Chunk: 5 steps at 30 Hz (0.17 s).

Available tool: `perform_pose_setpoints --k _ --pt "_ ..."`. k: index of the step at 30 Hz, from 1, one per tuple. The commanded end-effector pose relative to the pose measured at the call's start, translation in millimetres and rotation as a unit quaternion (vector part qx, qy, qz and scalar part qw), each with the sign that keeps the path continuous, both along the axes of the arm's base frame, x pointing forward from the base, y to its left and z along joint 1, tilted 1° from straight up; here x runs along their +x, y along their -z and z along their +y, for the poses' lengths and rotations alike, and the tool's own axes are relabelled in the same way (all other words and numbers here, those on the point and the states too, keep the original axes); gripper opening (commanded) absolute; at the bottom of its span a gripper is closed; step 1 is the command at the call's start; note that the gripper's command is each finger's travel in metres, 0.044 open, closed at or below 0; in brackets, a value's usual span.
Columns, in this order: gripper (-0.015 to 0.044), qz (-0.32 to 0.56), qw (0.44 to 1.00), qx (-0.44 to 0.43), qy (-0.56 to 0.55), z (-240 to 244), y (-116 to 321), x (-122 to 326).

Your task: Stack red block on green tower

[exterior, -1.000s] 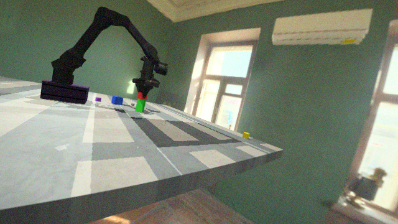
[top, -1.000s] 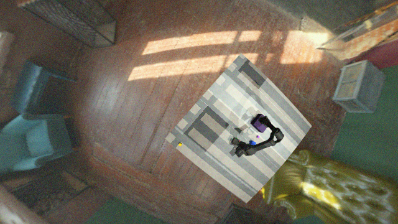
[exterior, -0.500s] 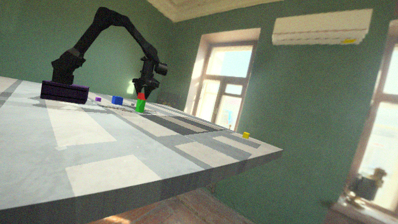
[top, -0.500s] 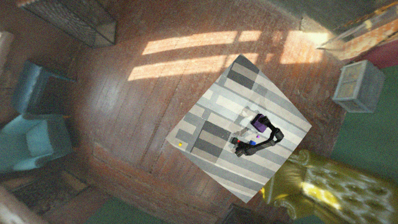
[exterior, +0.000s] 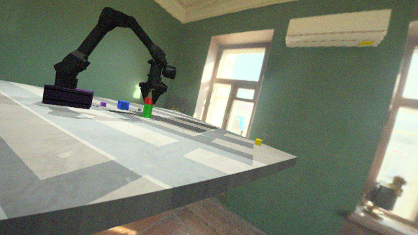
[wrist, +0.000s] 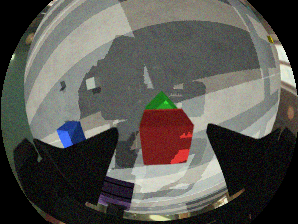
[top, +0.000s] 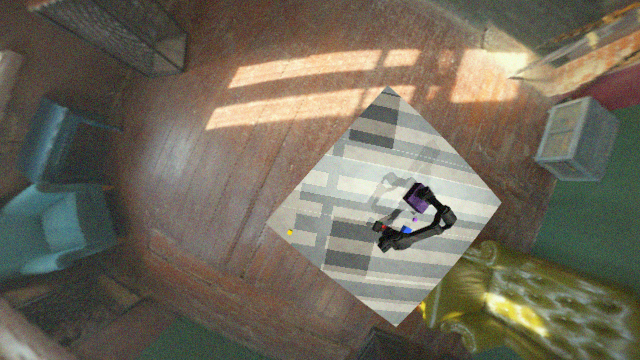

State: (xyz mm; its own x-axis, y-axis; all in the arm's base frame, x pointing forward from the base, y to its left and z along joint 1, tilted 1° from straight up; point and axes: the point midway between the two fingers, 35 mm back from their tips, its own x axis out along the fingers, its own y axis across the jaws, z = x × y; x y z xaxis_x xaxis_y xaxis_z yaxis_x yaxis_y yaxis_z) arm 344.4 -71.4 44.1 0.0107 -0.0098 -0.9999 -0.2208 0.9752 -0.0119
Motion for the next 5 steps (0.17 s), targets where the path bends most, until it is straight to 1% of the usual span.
perform_pose_setpoints --k 1,5 --pt "0.044 0.0 1.0 0.0 0.0 0.1 0.5 -0.2" --pt "0.044 0.0 1.0 0.0 0.0 0.1 0.5 -0.2"
